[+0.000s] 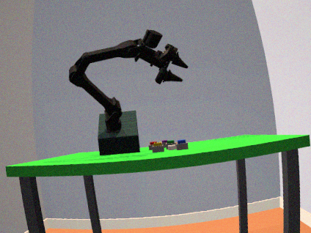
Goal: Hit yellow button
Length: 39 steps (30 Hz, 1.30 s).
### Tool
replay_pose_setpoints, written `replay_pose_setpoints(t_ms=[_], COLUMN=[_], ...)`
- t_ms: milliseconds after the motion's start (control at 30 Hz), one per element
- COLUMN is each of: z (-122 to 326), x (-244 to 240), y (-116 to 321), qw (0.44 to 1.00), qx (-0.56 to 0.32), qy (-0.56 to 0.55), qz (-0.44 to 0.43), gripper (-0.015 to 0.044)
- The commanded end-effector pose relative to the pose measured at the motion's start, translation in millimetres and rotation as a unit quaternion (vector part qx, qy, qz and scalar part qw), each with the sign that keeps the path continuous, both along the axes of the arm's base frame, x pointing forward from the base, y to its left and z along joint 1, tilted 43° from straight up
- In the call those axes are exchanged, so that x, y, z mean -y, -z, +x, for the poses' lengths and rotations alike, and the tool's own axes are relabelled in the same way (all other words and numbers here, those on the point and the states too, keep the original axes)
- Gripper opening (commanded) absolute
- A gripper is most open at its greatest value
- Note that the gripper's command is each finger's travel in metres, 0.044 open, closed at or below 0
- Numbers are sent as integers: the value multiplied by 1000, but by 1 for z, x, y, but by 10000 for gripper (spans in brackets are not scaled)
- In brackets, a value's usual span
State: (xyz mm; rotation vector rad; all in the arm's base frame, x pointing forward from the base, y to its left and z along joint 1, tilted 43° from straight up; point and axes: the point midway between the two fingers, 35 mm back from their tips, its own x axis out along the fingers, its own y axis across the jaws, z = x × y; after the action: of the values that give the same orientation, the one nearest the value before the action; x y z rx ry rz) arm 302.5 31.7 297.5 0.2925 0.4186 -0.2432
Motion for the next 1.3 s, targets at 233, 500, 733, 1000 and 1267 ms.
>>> replay_pose_setpoints(t_ms=[233, 500, 733, 1000, 1267], z=[-94, -97, -93, -89, -89], x=[97, 98, 110, 140, 140], y=[152, 153, 167, 198, 198], qw=[796, 788, 788, 788, 788], qx=[-506, -516, -516, -515, -515], qy=[0, -2, -3, -1, -1], qz=[-333, -337, -336, -339, -339], gripper=[400, 400, 321, 111, 20])
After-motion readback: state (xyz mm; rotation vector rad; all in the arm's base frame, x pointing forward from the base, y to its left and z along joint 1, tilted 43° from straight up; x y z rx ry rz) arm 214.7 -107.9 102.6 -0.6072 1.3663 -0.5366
